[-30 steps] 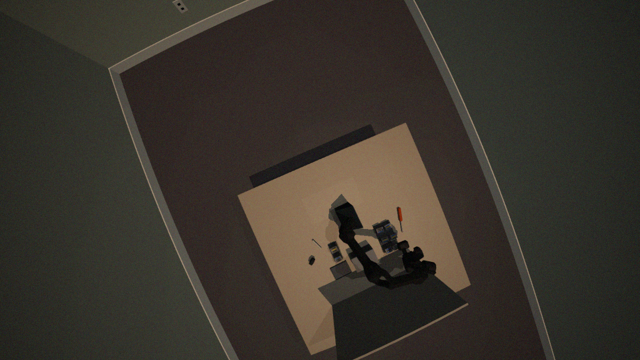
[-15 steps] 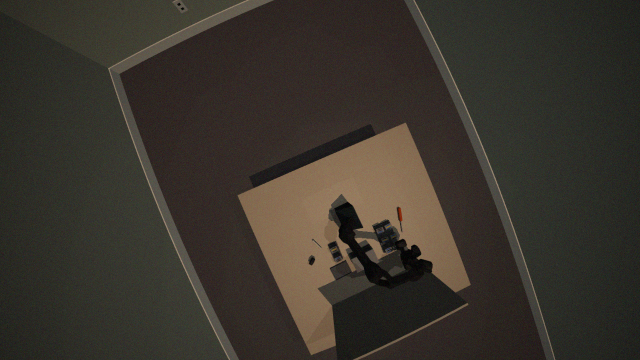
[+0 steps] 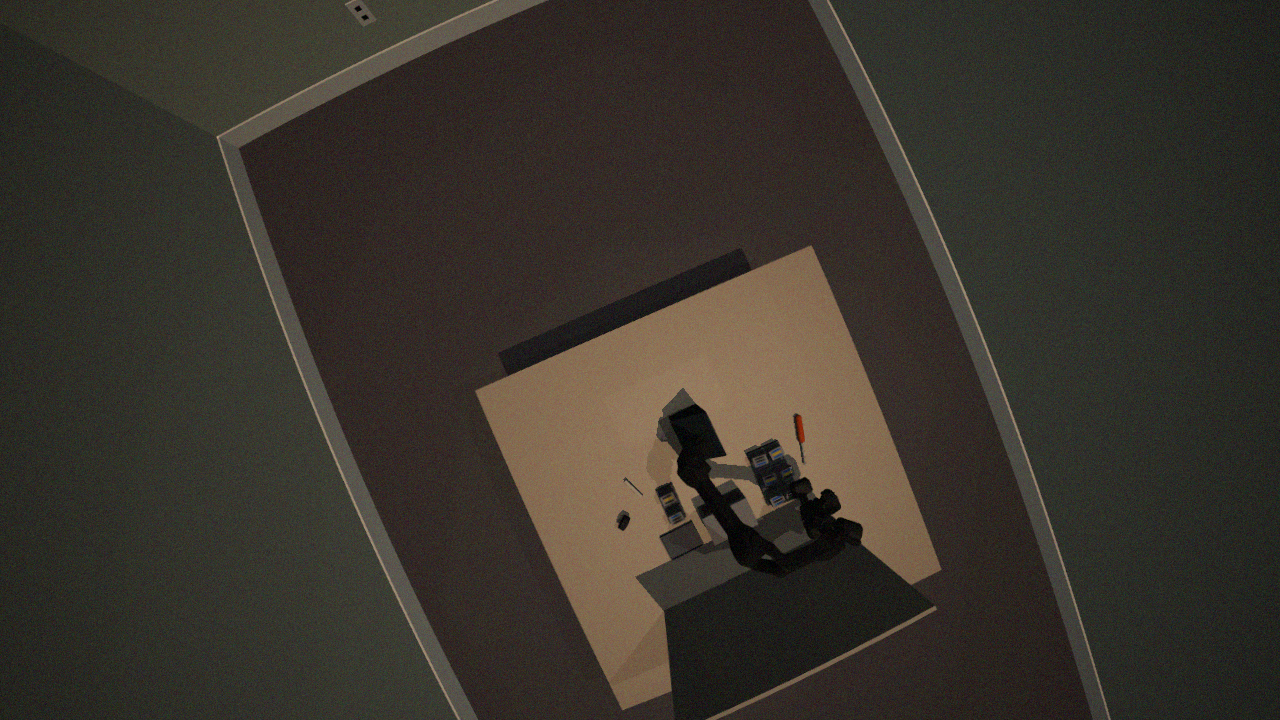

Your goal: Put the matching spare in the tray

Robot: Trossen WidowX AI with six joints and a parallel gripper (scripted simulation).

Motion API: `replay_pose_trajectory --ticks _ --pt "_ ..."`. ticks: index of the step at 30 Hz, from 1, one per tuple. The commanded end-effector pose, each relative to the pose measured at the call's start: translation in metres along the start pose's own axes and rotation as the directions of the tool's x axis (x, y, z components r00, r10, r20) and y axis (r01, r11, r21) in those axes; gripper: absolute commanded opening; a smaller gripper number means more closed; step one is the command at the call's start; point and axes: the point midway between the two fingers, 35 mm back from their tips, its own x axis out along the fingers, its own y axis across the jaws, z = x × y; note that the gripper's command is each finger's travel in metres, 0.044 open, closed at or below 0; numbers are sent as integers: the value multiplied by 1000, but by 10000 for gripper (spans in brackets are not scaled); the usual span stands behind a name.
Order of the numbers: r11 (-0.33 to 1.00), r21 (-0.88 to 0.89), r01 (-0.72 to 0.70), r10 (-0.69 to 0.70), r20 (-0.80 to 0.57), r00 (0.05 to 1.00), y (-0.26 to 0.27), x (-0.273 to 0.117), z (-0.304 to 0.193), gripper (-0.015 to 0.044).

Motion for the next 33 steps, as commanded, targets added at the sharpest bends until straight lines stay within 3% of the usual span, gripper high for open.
replay_pose_trajectory --ticks 1,33 --pt "1000 -11 -4 4 -9 1000 2 9 -1 300" --pt "1000 -10 -4 4 -13 1000 4 62 -4 300"
